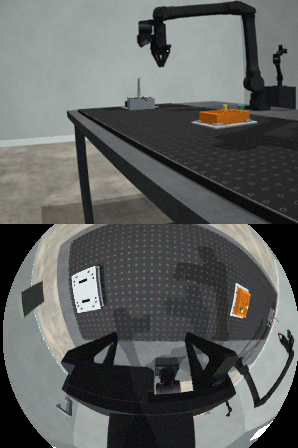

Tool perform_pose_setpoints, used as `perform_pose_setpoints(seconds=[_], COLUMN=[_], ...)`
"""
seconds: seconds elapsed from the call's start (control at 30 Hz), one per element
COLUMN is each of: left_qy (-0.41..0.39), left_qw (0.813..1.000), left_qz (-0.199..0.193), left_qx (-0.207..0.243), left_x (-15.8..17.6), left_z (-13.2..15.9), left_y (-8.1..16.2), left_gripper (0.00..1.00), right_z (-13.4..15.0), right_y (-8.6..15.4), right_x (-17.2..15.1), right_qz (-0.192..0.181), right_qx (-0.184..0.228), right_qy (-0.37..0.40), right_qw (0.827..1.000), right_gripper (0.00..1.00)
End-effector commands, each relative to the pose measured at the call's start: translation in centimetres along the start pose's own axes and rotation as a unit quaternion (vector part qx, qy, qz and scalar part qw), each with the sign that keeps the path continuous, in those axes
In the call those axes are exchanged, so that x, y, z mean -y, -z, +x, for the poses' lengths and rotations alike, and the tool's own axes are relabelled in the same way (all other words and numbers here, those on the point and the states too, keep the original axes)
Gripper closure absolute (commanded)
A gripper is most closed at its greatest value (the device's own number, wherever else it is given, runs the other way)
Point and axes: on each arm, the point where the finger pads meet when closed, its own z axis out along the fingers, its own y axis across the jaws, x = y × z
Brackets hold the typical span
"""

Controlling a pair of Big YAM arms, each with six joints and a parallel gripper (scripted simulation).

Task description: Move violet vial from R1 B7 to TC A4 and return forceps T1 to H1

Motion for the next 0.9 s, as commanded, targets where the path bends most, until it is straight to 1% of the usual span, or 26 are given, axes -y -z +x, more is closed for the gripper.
perform_pose_setpoints(seconds=[0.0, 0.3, 0.4, 0.47, 0.87], left_qy=[-0.010, -0.010, -0.010, -0.010, -0.010], left_qw=[1.000, 1.000, 1.000, 1.000, 1.000], left_qz=[0.005, 0.005, 0.005, 0.005, 0.005], left_qx=[-0.013, -0.013, -0.013, -0.013, -0.013], left_x=[0.4, 0.4, 0.4, 0.4, 0.4], left_z=[0.1, 0.1, 0.1, 0.1, 0.1], left_y=[-0.8, -0.8, -0.8, -0.8, -0.8], left_gripper=[0.00, 0.00, 0.00, 0.00, 0.00], right_z=[-2.7, -4.8, -5.2, -5.4, -8.6], right_y=[1.7, 0.8, 0.7, 0.5, -0.6], right_x=[2.2, 4.7, 4.5, 5.4, 8.8], right_qz=[0.012, 0.010, 0.009, 0.008, 0.009], right_qx=[0.028, 0.023, 0.021, 0.019, 0.019], right_qy=[0.003, 0.003, 0.008, 0.003, 0.003], right_qw=[1.000, 1.000, 1.000, 1.000, 1.000], right_gripper=[0.76, 0.76, 0.76, 0.76, 0.76])
